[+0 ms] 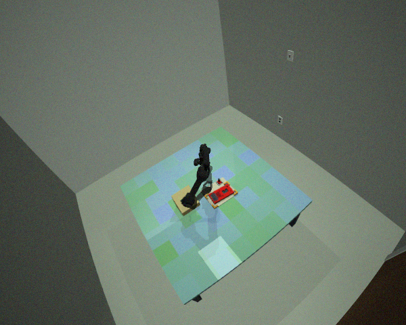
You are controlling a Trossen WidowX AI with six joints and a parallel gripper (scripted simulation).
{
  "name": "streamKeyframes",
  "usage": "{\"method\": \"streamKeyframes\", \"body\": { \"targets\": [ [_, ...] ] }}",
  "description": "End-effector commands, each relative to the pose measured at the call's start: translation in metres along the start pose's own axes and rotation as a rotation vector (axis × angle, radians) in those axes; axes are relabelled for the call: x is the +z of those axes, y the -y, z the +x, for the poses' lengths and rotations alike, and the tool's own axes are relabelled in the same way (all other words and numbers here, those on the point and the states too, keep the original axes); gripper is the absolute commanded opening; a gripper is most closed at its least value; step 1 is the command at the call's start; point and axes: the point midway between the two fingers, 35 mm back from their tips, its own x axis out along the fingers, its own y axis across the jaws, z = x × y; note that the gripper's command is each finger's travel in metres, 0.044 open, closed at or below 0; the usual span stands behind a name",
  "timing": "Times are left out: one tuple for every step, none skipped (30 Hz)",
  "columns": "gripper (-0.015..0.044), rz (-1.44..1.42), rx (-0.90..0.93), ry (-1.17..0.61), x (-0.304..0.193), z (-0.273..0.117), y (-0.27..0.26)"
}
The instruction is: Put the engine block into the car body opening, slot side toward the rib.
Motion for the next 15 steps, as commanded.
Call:
{"method": "streamKeyframes", "body": {
  "targets": [
    [0.0000,0.108,-0.003,-0.005,-0.0006,0.0003,0.0004],
    [0.0000,0.143,-0.003,-0.005,-0.0006,0.0005,0.0004],
    [0.0000,0.178,-0.003,-0.005,-0.0006,0.0007,0.0004],
    [0.0000,0.213,-0.003,-0.005,-0.0006,0.0009,0.0004],
    [0.0000,0.247,-0.003,-0.005,-0.0006,0.0011,0.0004],
    [0.0000,0.282,-0.003,-0.005,-0.0006,0.0013,0.0004],
    [0.0000,0.317,-0.003,-0.004,-0.0007,0.0015,0.0004],
    [0.0000,0.352,-0.003,-0.004,-0.0007,0.0017,0.0004],
    [0.0000,0.386,-0.003,-0.004,-0.0007,0.0019,0.0004],
    [0.0000,0.421,-0.003,-0.004,-0.0007,0.0021,0.0004],
    [0.0000,0.456,-0.004,-0.004,-0.0007,0.0023,0.0004],
    [0.0000,0.491,-0.004,-0.004,-0.0007,0.0025,0.0004],
    [0.0000,0.526,-0.004,-0.004,-0.0007,0.0026,0.0004],
    [0.0000,0.560,-0.004,-0.004,-0.0007,0.0028,0.0004],
    [0.0000,0.595,-0.004,-0.004,-0.0007,0.0030,0.0004]
  ]
}}
